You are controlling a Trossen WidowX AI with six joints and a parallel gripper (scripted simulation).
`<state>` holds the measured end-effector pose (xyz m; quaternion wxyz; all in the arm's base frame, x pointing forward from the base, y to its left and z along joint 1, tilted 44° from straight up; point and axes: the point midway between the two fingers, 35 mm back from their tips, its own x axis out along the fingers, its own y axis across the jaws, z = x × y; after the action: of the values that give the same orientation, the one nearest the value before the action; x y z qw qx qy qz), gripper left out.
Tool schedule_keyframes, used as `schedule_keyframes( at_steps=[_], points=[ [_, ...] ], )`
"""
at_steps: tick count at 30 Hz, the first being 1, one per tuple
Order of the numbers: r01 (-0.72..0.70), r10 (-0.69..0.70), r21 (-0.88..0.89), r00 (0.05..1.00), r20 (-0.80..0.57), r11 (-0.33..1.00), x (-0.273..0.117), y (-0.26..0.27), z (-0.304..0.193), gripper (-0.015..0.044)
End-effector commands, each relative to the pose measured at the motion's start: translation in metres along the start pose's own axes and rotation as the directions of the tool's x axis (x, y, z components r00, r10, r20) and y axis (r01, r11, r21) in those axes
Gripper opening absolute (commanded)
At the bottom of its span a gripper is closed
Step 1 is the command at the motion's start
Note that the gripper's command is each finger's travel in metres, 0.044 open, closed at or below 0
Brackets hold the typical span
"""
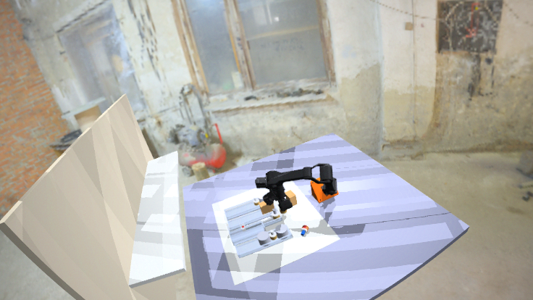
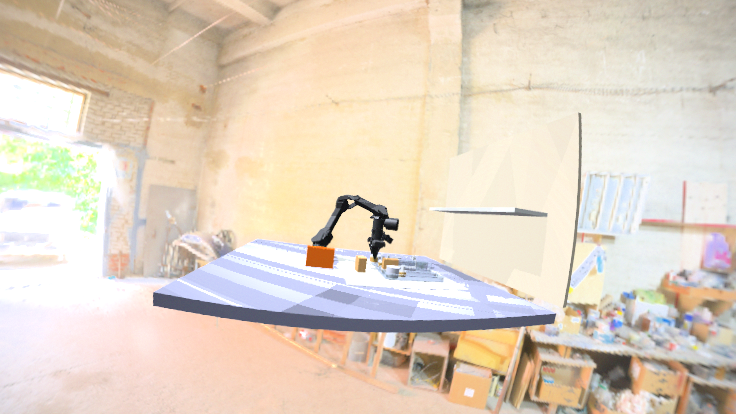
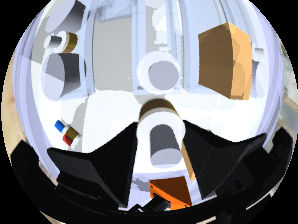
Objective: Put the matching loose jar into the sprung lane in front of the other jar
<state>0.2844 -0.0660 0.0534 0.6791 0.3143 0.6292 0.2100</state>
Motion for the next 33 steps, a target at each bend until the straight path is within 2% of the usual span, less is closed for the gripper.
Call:
schedule_keyframes(
  at_steps=[1,33],
  points=[
    [-0.002,0.002,0.004,1.0,0.006,1.0,0.001,0.0,0.001,0.0],
    [-0.001,0.001,0.004,1.0,0.007,1.0,0.001,-0.001,0.016,0.0]
  ],
)
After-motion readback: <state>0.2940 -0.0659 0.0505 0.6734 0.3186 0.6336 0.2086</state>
